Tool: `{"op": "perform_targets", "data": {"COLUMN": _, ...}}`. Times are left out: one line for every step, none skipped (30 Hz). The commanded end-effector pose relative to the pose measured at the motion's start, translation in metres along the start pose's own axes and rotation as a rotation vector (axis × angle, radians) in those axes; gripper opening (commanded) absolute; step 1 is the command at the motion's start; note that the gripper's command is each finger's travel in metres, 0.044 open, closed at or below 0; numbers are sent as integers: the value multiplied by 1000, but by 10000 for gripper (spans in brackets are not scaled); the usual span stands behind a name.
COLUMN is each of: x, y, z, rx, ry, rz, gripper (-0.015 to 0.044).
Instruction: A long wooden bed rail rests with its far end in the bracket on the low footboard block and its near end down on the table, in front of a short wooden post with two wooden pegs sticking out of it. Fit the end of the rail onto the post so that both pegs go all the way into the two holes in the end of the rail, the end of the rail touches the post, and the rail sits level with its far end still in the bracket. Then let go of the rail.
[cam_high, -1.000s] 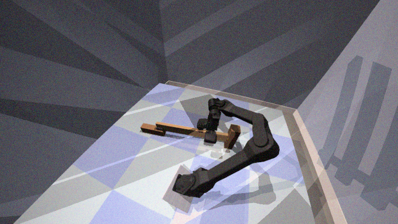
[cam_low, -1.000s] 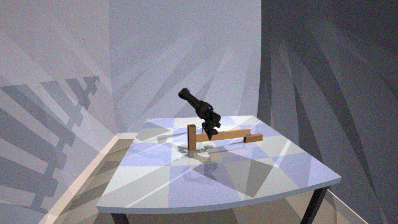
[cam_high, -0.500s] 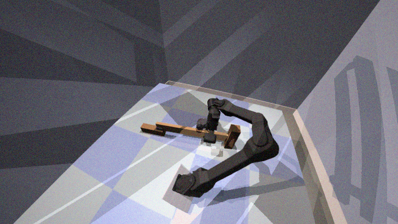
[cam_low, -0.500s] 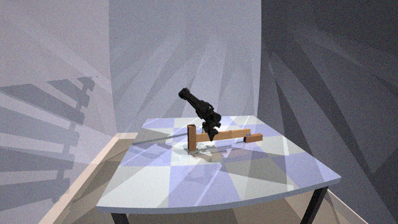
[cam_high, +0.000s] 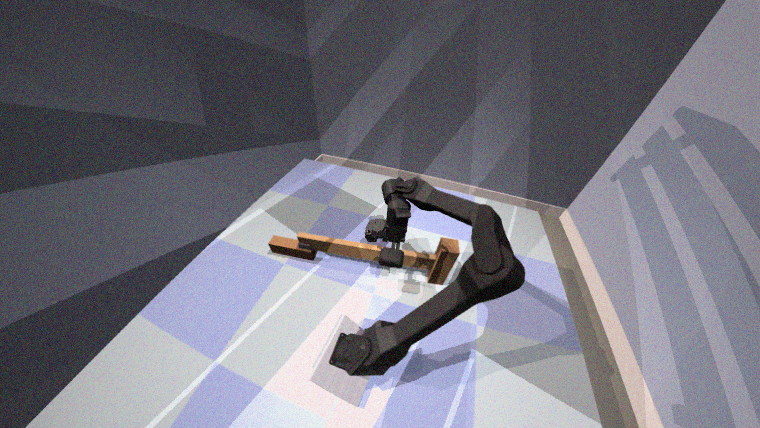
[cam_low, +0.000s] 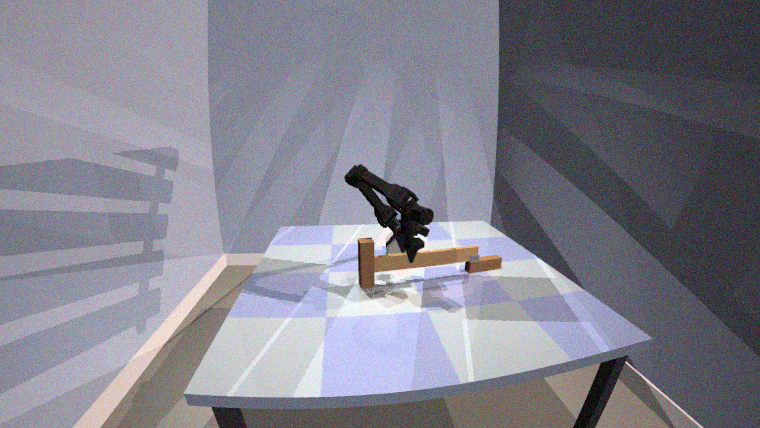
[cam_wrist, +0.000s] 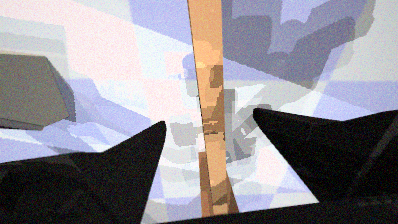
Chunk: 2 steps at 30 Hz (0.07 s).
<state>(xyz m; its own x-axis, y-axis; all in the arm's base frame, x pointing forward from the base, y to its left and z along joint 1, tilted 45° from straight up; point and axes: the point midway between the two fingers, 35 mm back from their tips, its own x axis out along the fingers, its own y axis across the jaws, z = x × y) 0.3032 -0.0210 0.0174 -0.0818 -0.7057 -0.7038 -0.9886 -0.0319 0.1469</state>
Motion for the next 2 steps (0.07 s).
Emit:
{"op": "perform_targets", "data": {"x": -2, "y": -2, "z": 0, "rx": 6, "ry": -4, "rz": -4, "gripper": 440}}
{"op": "perform_targets", "data": {"x": -2, "y": -2, "z": 0, "rx": 6, "ry": -4, "rz": -4, "gripper": 440}}
